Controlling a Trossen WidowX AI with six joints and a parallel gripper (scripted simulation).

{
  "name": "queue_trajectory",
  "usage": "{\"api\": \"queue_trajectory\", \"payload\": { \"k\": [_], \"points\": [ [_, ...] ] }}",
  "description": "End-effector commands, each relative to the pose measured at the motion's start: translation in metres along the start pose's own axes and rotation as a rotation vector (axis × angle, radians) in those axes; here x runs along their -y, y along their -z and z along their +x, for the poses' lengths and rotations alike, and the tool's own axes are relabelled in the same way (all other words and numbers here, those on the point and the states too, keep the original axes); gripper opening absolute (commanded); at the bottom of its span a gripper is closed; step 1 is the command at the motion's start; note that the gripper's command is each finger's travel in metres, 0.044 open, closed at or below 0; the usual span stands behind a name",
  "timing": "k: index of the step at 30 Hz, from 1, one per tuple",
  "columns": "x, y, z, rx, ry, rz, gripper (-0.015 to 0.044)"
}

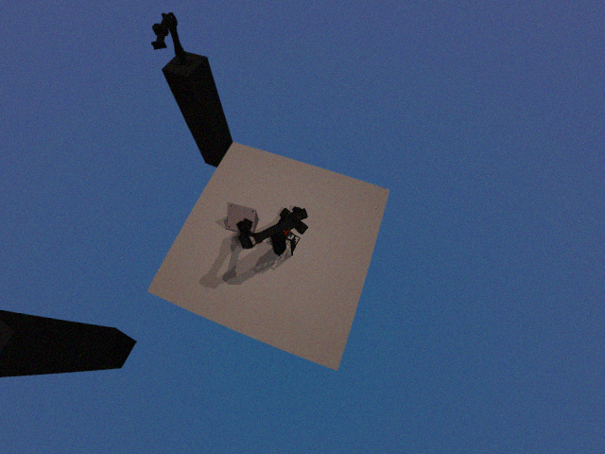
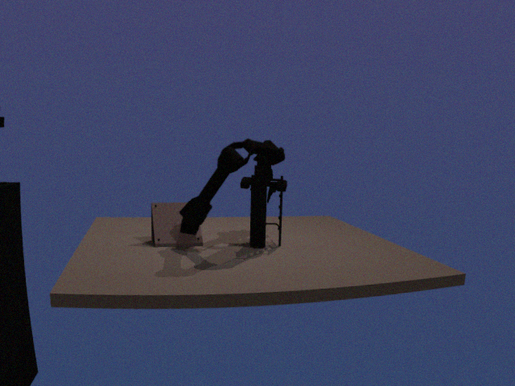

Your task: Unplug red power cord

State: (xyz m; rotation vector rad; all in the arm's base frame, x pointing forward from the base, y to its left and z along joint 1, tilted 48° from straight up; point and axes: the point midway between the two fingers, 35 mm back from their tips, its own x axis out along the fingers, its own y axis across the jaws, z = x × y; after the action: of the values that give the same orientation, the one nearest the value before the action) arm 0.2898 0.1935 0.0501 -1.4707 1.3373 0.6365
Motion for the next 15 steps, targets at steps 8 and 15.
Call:
{"api": "queue_trajectory", "payload": {
  "k": [8, 15],
  "points": [
    [-0.0264, 0.0285, 0.0112, -0.375, -0.002, -0.22, 0.016],
    [-0.0271, 0.0301, 0.0105, -0.375, -0.002, -0.22, 0.016]
  ]
}}
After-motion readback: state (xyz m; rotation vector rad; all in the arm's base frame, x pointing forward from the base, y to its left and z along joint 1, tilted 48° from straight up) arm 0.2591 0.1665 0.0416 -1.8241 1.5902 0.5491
